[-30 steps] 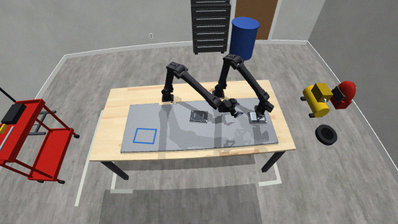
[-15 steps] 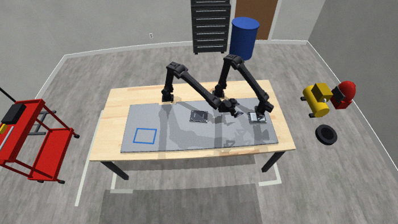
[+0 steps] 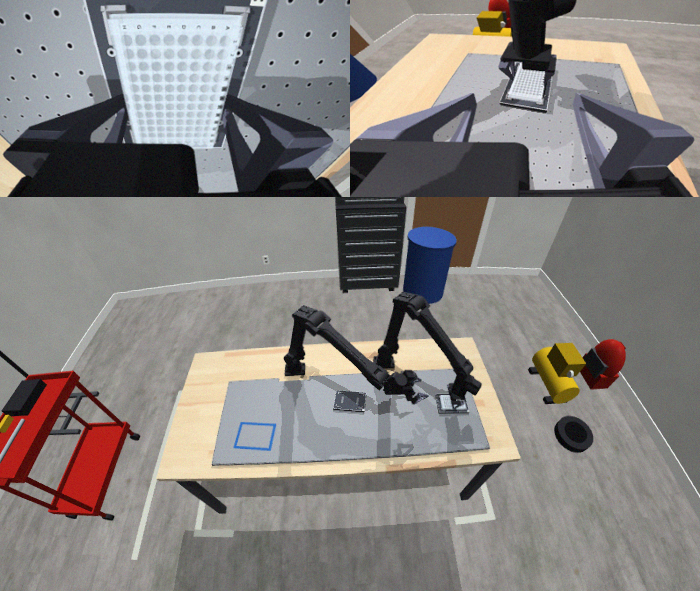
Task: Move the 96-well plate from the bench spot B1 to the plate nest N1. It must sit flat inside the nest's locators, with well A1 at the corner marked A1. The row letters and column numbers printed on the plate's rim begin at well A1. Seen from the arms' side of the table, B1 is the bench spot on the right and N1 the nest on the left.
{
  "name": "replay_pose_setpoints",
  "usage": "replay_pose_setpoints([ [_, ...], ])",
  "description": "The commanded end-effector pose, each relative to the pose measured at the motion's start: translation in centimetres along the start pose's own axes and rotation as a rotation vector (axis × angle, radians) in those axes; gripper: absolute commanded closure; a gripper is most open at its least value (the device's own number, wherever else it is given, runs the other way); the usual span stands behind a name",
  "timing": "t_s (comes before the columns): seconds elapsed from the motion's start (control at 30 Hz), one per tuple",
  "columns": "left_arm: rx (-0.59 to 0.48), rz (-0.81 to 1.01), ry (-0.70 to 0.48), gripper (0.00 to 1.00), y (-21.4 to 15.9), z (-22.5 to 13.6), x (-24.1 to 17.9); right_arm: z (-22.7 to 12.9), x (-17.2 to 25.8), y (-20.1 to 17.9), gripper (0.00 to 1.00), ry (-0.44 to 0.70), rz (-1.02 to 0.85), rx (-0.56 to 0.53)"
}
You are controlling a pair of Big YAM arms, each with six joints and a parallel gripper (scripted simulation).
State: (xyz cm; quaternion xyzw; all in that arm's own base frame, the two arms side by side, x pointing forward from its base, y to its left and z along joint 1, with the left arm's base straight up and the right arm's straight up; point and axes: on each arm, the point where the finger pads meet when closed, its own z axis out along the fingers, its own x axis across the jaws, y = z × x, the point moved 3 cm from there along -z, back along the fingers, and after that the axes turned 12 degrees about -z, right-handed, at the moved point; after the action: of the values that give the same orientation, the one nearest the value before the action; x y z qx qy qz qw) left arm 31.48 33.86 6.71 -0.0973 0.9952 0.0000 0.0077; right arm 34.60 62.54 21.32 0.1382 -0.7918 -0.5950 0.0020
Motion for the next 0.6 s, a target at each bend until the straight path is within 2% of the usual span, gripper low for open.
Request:
replay_pose_setpoints([
  [0.0,-0.009,0.0,-0.015,0.0,0.2,-0.5,-0.4,0.1,-1.5,5.5,0.0,-0.022,-0.092,-0.078],
  [0.57,-0.059,0.004,-0.078,0.0,2.0,-4.6,-1.0,0.1,-1.5,5.5,0.0,-0.022,-0.092,-0.078],
])
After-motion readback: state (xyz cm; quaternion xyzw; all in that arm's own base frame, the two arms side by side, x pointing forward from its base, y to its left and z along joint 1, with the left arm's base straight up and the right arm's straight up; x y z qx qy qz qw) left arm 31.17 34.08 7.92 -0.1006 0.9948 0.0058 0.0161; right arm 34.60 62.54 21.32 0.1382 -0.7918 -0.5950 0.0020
